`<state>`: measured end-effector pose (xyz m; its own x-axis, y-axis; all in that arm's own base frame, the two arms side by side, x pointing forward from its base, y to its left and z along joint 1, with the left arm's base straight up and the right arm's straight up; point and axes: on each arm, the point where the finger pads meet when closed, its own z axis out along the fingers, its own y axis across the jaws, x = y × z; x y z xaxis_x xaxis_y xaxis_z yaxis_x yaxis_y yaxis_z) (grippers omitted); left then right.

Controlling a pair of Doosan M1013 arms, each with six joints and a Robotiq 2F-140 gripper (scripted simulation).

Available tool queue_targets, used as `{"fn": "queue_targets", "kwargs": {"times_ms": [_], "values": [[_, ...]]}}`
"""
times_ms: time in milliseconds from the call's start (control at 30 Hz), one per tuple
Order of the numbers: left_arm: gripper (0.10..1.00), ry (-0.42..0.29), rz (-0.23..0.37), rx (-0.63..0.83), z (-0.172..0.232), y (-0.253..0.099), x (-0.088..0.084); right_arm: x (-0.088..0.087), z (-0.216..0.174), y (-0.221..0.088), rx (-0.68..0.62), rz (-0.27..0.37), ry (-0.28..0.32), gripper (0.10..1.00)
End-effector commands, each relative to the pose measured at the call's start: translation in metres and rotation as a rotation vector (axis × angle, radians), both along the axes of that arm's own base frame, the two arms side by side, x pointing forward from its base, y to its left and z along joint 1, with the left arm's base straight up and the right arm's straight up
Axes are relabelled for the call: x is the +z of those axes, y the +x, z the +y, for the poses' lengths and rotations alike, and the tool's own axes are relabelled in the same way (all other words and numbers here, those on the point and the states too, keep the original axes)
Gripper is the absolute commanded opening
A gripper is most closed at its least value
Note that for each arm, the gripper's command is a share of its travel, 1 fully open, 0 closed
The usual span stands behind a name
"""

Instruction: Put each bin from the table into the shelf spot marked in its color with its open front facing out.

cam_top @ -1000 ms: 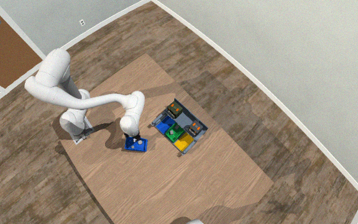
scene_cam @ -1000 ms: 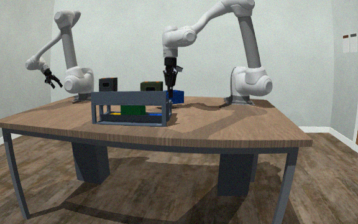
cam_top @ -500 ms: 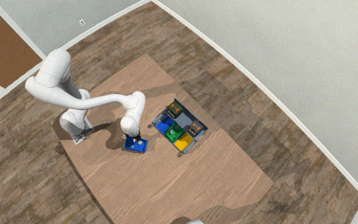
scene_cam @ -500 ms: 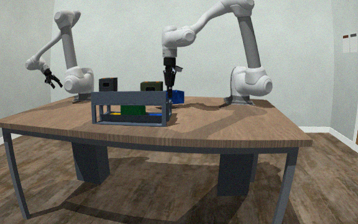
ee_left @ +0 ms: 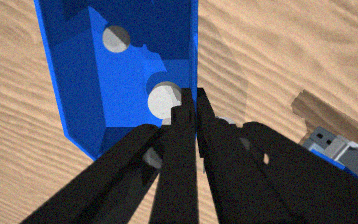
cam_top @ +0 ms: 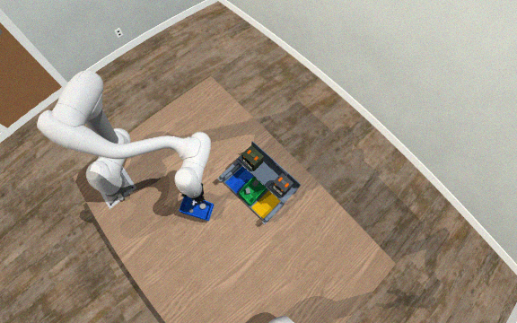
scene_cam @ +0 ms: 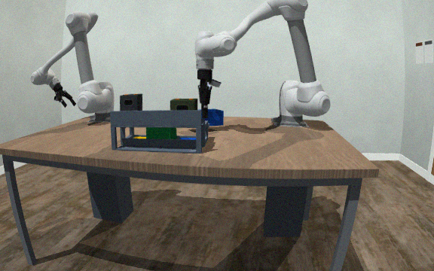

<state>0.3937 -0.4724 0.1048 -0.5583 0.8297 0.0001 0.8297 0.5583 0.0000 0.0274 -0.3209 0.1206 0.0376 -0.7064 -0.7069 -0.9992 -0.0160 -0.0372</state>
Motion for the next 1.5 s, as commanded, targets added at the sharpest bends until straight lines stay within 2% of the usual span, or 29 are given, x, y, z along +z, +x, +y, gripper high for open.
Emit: {"fn": "queue_targets", "kwargs": {"times_ms": [0, 1467], "values": [[0.099, -0.001, -0.001, -0.018, -0.001, 0.001, 0.001, 0.000, 0.000, 0.000, 0.000, 0.000, -0.001, 1.000], [0.099, -0.001, -0.001, -0.347, -0.015, 0.005, 0.000, 0.000, 0.000, 0.000, 0.000, 0.000, -0.001, 1.000]]}}
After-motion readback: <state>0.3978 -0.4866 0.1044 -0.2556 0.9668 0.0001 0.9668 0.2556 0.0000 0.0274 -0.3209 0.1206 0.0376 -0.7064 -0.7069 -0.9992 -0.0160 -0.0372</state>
